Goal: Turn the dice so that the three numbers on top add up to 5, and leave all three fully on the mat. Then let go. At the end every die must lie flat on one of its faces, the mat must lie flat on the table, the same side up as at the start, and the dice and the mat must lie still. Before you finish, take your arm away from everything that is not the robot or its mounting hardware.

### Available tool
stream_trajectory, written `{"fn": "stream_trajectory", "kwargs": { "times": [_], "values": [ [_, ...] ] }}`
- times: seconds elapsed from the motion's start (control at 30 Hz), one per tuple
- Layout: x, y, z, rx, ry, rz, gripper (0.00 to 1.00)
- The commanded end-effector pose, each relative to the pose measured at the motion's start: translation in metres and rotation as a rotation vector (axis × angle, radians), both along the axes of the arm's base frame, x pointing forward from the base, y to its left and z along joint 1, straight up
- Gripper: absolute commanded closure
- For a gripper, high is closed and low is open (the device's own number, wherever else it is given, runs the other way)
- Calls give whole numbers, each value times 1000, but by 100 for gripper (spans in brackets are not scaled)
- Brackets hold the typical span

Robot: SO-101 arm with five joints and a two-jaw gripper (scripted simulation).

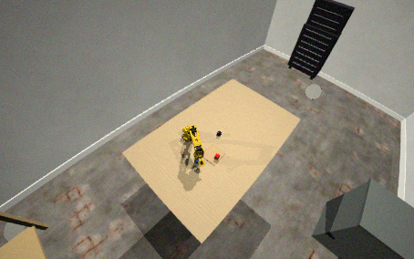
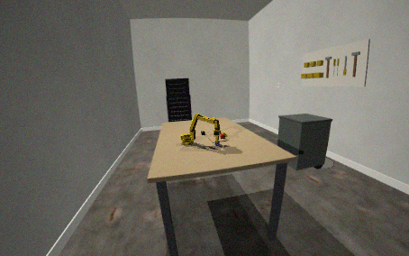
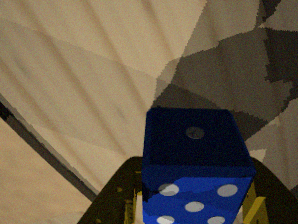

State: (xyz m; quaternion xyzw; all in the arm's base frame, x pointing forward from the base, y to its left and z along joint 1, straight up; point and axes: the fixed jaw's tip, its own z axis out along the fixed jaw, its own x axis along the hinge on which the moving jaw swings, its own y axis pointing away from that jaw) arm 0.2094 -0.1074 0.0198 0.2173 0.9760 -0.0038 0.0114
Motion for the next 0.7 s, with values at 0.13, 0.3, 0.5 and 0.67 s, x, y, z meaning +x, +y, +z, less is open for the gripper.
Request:
{"fn": "stream_trajectory", "kwargs": {
  "times": [0.13, 0.3, 0.5, 0.67],
  "values": [
    [3, -4, 6, -16, -30, -3, 97],
    [3, -4, 6, -16, -30, -3, 100],
    [3, -4, 6, -16, -30, -4, 100],
    [4, -4, 14, -16, -31, -3, 100]
  ]
}}
